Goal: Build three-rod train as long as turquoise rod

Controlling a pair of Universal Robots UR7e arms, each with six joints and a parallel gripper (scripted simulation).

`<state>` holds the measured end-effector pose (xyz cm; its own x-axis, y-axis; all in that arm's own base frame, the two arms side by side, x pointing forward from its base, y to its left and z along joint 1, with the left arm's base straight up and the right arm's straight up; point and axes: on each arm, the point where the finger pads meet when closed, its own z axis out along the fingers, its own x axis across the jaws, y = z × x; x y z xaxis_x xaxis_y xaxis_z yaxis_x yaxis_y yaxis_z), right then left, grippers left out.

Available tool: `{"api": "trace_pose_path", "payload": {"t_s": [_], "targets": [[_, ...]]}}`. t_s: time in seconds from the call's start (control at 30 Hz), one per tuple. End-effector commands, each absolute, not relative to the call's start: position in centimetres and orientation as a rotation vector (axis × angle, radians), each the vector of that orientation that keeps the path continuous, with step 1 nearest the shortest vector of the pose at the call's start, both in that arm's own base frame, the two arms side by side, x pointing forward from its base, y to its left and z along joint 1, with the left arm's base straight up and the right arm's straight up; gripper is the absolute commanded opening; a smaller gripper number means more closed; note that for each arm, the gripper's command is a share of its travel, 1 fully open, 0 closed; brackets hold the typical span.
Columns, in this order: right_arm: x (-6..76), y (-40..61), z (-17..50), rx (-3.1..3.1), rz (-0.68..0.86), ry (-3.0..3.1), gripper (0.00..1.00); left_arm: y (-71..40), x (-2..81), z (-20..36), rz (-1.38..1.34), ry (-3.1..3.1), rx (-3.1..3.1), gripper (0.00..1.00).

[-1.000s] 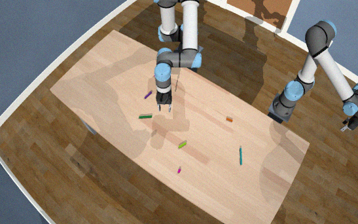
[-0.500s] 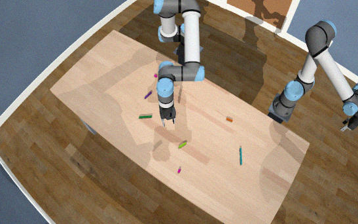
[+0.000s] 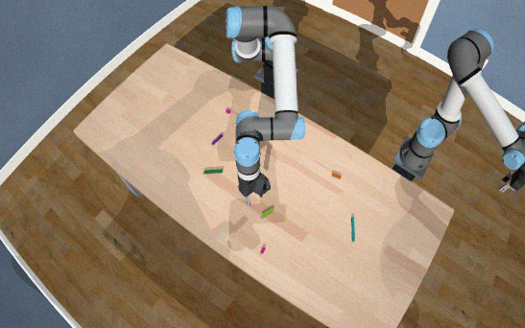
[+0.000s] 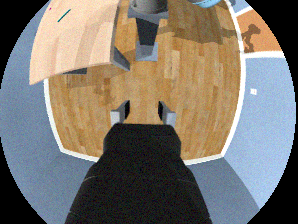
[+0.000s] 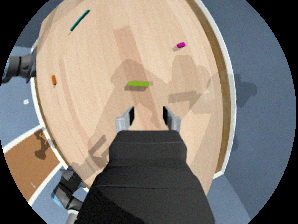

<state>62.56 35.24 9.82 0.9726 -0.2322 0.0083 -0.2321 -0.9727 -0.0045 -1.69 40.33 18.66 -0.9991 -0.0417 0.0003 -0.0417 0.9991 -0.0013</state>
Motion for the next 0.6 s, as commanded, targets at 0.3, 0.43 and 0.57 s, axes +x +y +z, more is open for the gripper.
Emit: {"api": "trace_pose_path", "payload": {"t_s": [0.3,0.43,0.57], "targets": [[64.5,38.6,8.4,-3.140,-0.003,0.000,1.00,40.4,-1.7,18.7,0.000,-3.141,0.065,1.00],[64.7,38.9,8.2,-3.140,-0.003,-0.036,1.00,40.4,-1.7,18.7,0.000,-3.141,0.065,1.00],[64.7,39.0,8.1,-3.140,-0.003,-0.048,1.00,40.4,-1.7,18.7,0.000,-3.141,0.065,1.00]]}}
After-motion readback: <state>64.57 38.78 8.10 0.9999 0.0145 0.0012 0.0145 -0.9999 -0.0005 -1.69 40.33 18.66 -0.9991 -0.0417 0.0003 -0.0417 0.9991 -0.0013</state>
